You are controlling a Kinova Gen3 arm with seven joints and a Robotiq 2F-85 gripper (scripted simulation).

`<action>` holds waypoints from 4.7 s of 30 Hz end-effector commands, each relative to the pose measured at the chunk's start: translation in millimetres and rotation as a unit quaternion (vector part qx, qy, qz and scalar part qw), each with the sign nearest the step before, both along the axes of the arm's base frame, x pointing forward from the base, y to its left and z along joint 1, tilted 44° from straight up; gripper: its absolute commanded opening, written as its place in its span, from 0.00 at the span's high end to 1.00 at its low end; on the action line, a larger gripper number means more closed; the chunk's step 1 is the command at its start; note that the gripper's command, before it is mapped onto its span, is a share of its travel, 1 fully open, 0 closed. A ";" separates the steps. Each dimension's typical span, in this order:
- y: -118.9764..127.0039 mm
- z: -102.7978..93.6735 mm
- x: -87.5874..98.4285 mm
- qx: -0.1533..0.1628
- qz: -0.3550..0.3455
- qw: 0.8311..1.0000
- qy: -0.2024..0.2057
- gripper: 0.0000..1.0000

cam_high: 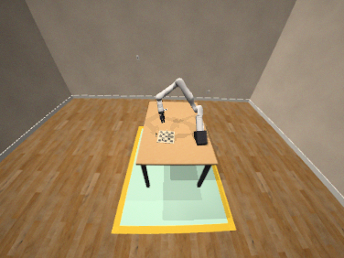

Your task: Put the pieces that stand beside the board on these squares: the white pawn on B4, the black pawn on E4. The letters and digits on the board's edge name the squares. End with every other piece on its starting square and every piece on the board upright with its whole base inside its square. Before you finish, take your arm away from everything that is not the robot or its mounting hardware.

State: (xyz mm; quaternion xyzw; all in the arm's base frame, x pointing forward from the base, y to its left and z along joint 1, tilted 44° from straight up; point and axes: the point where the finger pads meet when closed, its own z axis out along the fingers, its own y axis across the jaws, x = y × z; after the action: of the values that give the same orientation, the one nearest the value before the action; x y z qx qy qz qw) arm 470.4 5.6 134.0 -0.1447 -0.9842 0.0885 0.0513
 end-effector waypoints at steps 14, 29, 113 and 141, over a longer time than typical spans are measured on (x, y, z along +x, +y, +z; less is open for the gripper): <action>-1.3 10.0 -1.3 0.014 0.012 1.000 -0.007 0.00; -2.2 21.0 -4.8 0.033 0.037 0.999 -0.013 0.00; -19.2 62.7 -18.9 0.094 0.089 0.990 -0.057 0.00; -44.1 57.1 -16.7 0.103 -0.012 0.992 -0.067 0.00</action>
State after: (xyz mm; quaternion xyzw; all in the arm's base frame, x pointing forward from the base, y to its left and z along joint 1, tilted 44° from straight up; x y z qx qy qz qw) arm 453.5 -38.7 191.0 -0.1558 -0.9875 -0.0239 0.0009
